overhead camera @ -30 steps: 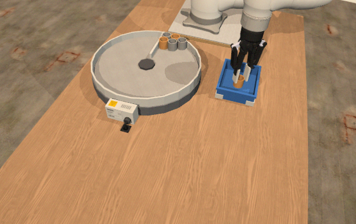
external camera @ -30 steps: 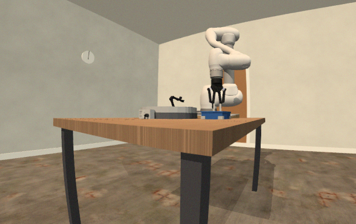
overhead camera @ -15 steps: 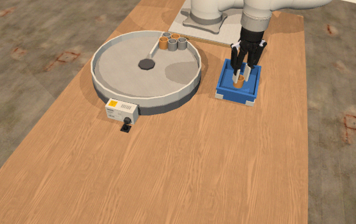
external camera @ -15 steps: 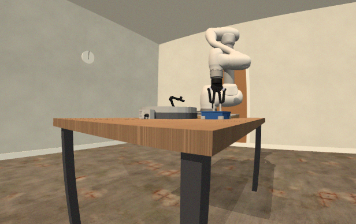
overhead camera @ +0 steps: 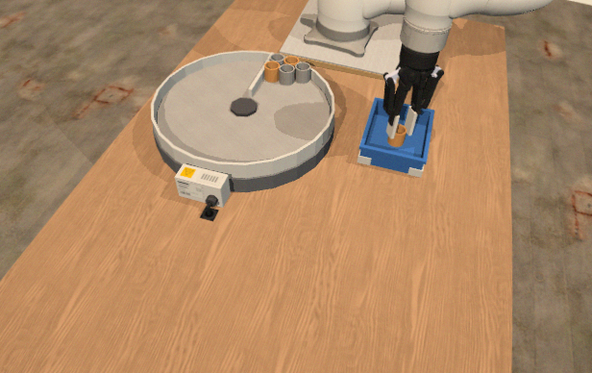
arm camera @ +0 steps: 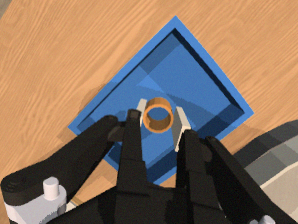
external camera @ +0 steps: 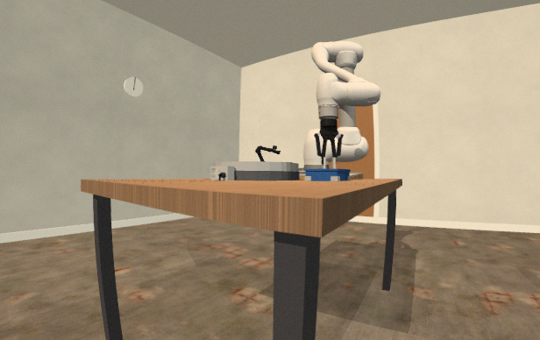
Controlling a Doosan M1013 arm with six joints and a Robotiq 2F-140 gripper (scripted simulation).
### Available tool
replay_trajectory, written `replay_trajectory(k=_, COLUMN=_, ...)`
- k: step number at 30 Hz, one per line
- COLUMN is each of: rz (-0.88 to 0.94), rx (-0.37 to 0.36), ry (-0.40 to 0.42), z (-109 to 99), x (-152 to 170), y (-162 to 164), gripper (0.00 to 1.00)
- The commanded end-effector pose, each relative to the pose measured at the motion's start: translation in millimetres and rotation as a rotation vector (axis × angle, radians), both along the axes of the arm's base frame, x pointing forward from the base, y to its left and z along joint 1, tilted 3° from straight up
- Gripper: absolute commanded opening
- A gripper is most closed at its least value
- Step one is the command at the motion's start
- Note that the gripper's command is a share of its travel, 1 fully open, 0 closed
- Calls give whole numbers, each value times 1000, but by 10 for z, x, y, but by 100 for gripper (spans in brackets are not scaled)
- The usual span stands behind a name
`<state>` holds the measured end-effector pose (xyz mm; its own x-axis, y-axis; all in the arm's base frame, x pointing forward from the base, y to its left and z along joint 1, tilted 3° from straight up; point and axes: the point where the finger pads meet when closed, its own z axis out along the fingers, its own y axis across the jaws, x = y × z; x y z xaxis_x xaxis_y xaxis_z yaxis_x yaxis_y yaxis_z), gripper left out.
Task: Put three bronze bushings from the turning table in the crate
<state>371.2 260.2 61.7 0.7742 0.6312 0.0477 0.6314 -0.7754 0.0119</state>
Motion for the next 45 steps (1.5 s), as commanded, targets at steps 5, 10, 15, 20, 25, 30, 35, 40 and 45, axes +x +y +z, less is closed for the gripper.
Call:
replay_trajectory(k=5, rz=0, rx=0, ry=0, z=1, x=0, y=0, gripper=28)
replay_trajectory(k=10, rz=0, rx=0, ry=0, z=1, x=0, y=0, gripper=28)
replay_trajectory(k=15, rz=0, rx=0, ry=0, z=1, x=0, y=0, gripper=28)
replay_trajectory(k=20, rz=0, rx=0, ry=0, z=1, x=0, y=0, gripper=28)
replay_trajectory(k=25, rz=0, rx=0, ry=0, z=1, x=0, y=0, gripper=28)
replay_trajectory(k=30, rz=0, rx=0, ry=0, z=1, x=0, y=0, gripper=28)
replay_trajectory(k=35, rz=0, rx=0, ry=0, z=1, x=0, y=0, gripper=28)
replay_trajectory(k=40, rz=0, rx=0, ry=0, z=39, x=-2, y=-1, gripper=28)
replay_trajectory(k=45, rz=0, rx=0, ry=0, z=180, x=-9, y=-4, gripper=28)
